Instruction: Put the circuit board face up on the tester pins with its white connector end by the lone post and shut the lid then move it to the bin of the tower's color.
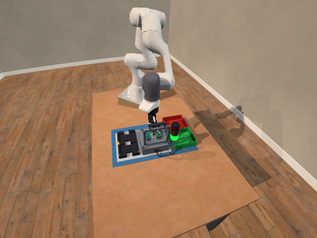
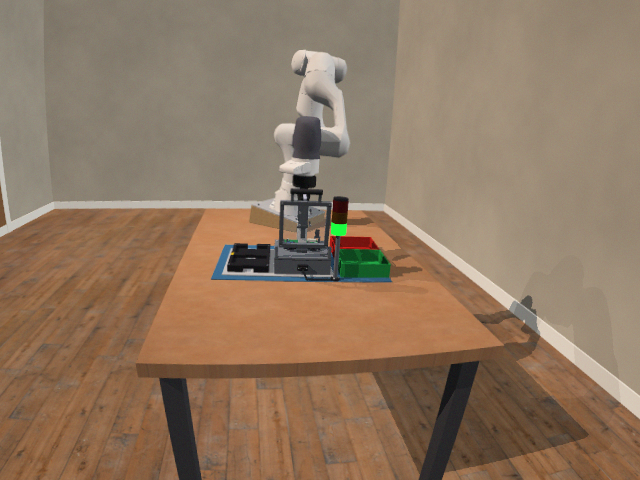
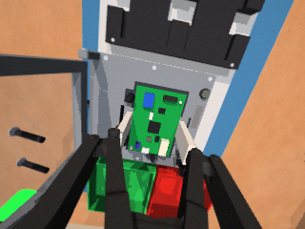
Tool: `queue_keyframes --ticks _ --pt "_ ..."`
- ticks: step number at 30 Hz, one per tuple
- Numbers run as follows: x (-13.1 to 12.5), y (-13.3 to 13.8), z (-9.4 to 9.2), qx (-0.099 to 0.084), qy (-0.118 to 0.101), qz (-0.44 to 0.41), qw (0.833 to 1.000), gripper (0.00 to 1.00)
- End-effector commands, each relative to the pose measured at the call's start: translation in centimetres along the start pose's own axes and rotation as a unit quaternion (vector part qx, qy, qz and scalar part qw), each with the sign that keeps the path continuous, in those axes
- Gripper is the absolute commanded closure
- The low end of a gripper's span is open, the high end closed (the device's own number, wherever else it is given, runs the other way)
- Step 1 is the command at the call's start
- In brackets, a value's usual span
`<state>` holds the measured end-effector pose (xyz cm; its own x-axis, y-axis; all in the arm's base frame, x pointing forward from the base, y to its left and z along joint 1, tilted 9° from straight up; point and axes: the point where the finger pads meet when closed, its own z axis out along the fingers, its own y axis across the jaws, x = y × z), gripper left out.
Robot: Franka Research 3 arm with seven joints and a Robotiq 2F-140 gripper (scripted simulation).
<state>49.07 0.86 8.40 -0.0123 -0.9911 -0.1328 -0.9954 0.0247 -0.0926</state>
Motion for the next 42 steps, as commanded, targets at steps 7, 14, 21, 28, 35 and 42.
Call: queue_keyframes --ticks 7,14,21,28,35,42 --pt "-0.14 0.05 -0.02 -0.001 -0.001 0.0 1.0 0.51" --pt "-0.14 0.05 -0.02 -0.001 -0.001 0.0 1.0 0.53" --pt "-0.14 0.05 -0.02 -0.001 -0.001 0.0 1.0 0.53" --pt "-0.14 0.05 -0.02 -0.001 -0.001 0.0 1.0 0.54" --pt "-0.14 0.05 -0.02 -0.001 -0.001 0.0 1.0 0.54" --pt "-0.14 0.05 -0.02 -0.001 -0.001 0.0 1.0 0.54"
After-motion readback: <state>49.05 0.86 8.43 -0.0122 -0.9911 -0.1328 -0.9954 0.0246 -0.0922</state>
